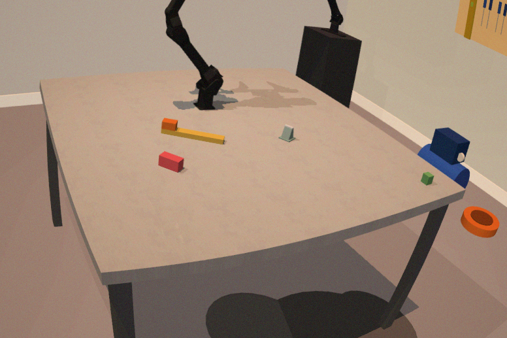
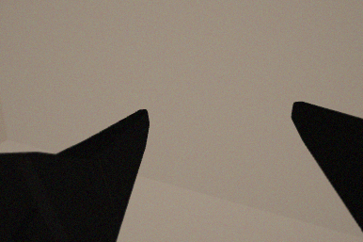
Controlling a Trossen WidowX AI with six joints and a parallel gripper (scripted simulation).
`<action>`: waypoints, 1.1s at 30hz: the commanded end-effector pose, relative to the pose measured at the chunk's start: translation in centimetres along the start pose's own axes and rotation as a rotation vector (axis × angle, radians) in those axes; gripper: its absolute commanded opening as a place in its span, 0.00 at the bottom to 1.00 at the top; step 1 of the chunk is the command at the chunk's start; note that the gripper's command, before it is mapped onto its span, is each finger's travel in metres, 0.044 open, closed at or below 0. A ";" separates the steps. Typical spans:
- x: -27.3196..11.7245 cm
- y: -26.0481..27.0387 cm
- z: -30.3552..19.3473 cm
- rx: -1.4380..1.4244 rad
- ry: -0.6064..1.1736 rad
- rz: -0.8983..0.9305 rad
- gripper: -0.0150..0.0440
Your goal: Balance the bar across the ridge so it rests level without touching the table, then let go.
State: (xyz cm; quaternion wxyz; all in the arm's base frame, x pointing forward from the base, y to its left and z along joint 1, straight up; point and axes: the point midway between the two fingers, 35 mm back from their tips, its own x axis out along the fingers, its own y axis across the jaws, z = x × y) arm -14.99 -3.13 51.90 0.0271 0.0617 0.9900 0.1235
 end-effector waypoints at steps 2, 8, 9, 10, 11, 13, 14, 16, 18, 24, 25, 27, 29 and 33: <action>0.1 0.4 0.2 -0.014 -0.007 0.015 0.84; 0.3 4.2 1.6 -0.131 -0.078 0.139 0.79; 0.3 4.8 1.9 -0.151 -0.093 0.159 0.79; 0.3 5.4 2.1 -0.171 -0.107 0.178 0.79; 0.2 6.1 2.5 -0.187 -0.124 0.199 0.79; 0.0 7.5 3.1 -0.219 -0.160 0.240 0.79; -0.1 8.2 3.5 -0.234 -0.178 0.259 0.79; -0.4 9.5 4.2 -0.265 -0.217 0.297 0.79; -0.8 10.7 5.0 -0.294 -0.257 0.332 0.79; -2.3 14.0 7.0 -0.398 -0.389 0.420 0.79; -2.6 14.5 7.3 -0.416 -0.413 0.432 0.79; -3.2 15.5 8.0 -0.451 -0.461 0.455 0.79; -3.9 16.4 8.6 -0.485 -0.511 0.475 0.79; -5.4 18.1 10.0 -0.543 -0.608 0.507 0.79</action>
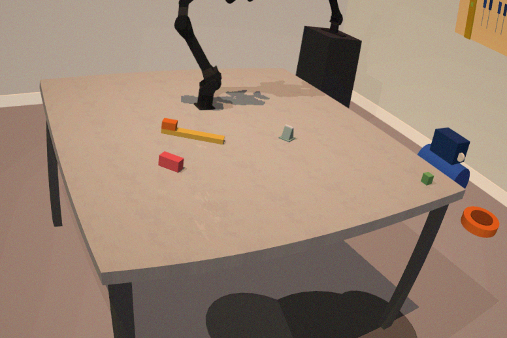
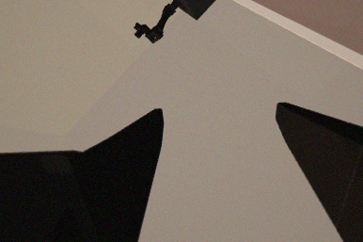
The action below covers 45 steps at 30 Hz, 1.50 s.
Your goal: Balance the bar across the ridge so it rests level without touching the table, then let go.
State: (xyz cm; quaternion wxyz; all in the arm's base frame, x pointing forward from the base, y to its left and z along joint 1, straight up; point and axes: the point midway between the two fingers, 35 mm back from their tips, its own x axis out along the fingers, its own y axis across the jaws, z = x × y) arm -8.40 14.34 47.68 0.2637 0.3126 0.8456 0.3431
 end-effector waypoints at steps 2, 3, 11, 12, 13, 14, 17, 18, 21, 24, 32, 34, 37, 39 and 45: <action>0.3 1.4 3.4 -0.089 -0.117 0.027 0.79; 0.3 1.6 4.0 -0.107 -0.139 0.031 0.79; -0.4 3.1 9.0 -0.239 -0.316 0.038 0.79; -0.5 3.3 9.6 -0.255 -0.338 0.036 0.79; -0.7 3.4 10.3 -0.271 -0.360 0.033 0.79; -0.9 3.5 10.9 -0.286 -0.382 0.029 0.79; -1.5 3.9 12.7 -0.331 -0.446 0.015 0.79; -1.7 4.0 13.4 -0.346 -0.468 0.010 0.79; -2.5 4.1 15.2 -0.388 -0.530 -0.012 0.79; -3.4 4.2 16.9 -0.428 -0.591 -0.039 0.79; -6.2 4.0 21.4 -0.523 -0.740 -0.136 0.79; -7.0 3.8 22.5 -0.544 -0.773 -0.165 0.79; -8.3 3.5 24.0 -0.573 -0.820 -0.213 0.79; -9.2 3.2 24.9 -0.591 -0.849 -0.247 0.79; -11.9 2.0 27.6 -0.638 -0.923 -0.359 0.79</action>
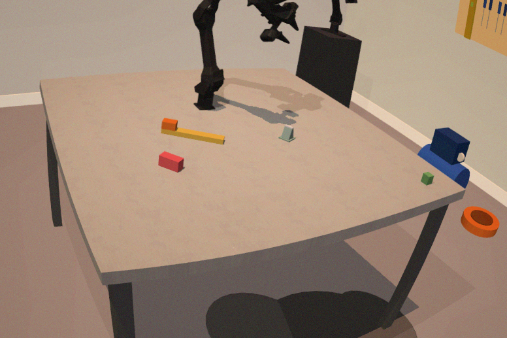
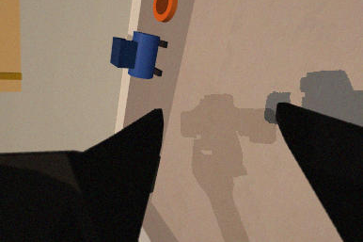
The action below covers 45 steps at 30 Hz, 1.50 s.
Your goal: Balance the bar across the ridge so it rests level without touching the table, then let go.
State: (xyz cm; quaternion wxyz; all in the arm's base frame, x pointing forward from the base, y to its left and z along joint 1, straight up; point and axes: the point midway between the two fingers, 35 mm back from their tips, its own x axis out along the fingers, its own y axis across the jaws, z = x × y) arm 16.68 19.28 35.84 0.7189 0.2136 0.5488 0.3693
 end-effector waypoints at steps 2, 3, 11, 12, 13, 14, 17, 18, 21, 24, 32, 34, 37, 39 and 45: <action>0.4 -3.0 2.0 -0.072 -0.035 -0.090 0.79; 0.4 -3.6 2.3 -0.085 -0.041 -0.107 0.79; 0.1 -8.4 4.5 -0.191 -0.061 -0.246 0.79; 0.0 -9.0 4.8 -0.204 -0.061 -0.264 0.79; -0.1 -9.7 5.0 -0.216 -0.060 -0.281 0.79; -0.2 -10.3 5.2 -0.229 -0.059 -0.298 0.79; -0.5 -12.2 5.7 -0.265 -0.050 -0.349 0.79; -0.7 -12.9 5.9 -0.277 -0.046 -0.366 0.79; -1.1 -14.8 6.3 -0.312 -0.031 -0.415 0.79; -1.6 -16.7 6.5 -0.346 -0.010 -0.462 0.79; -3.2 -21.8 6.6 -0.429 0.069 -0.573 0.79; -3.7 -23.0 6.5 -0.449 0.093 -0.597 0.79; -4.4 -24.9 6.2 -0.477 0.134 -0.629 0.79; -4.9 -26.1 5.9 -0.495 0.163 -0.648 0.79; -6.4 -29.6 4.8 -0.546 0.257 -0.693 0.79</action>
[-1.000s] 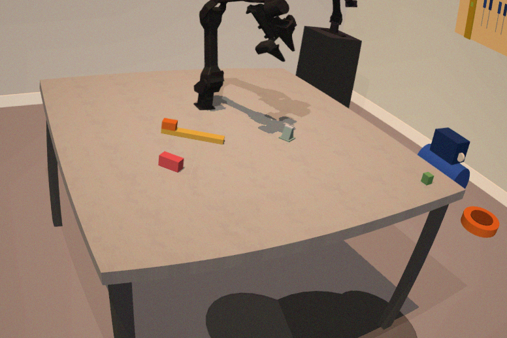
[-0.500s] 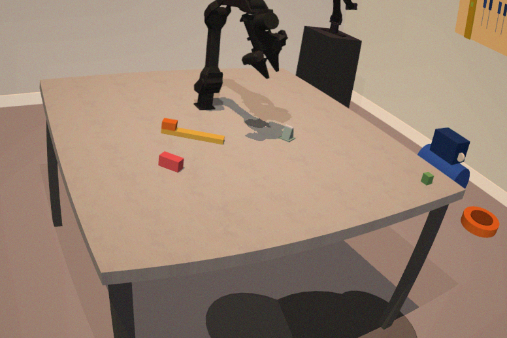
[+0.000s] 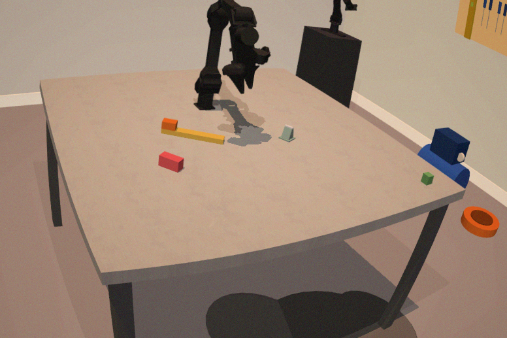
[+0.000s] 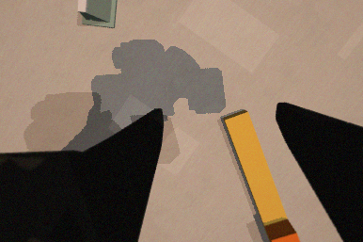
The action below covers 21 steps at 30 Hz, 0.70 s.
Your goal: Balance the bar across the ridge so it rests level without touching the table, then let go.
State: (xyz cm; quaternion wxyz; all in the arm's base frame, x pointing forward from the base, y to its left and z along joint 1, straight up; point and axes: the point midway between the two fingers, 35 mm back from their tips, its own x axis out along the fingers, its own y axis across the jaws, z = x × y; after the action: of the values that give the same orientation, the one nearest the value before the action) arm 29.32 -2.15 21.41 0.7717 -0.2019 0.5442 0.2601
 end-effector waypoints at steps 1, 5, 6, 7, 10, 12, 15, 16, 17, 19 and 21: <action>0.8 -1.7 -2.0 -0.055 0.060 -0.015 0.79; 1.4 -3.2 -4.1 -0.106 0.116 -0.020 0.79; 1.6 -3.5 -4.7 -0.119 0.130 -0.020 0.79; 1.7 -3.9 -5.2 -0.132 0.144 -0.019 0.79; 2.1 -4.8 -6.9 -0.171 0.185 -0.012 0.79; 2.3 -5.3 -8.1 -0.197 0.212 -0.005 0.79; 2.6 -6.0 -9.9 -0.236 0.252 0.010 0.79; 2.7 -6.3 -10.5 -0.248 0.265 0.016 0.79; 2.7 -6.5 -11.1 -0.261 0.277 0.023 0.79; 2.9 -6.8 -12.1 -0.283 0.298 0.035 0.79; 3.0 -7.0 -12.9 -0.301 0.314 0.046 0.79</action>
State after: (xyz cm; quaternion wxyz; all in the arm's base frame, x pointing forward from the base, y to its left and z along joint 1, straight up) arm 25.73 -13.57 15.35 0.6518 -0.3289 0.6102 0.3077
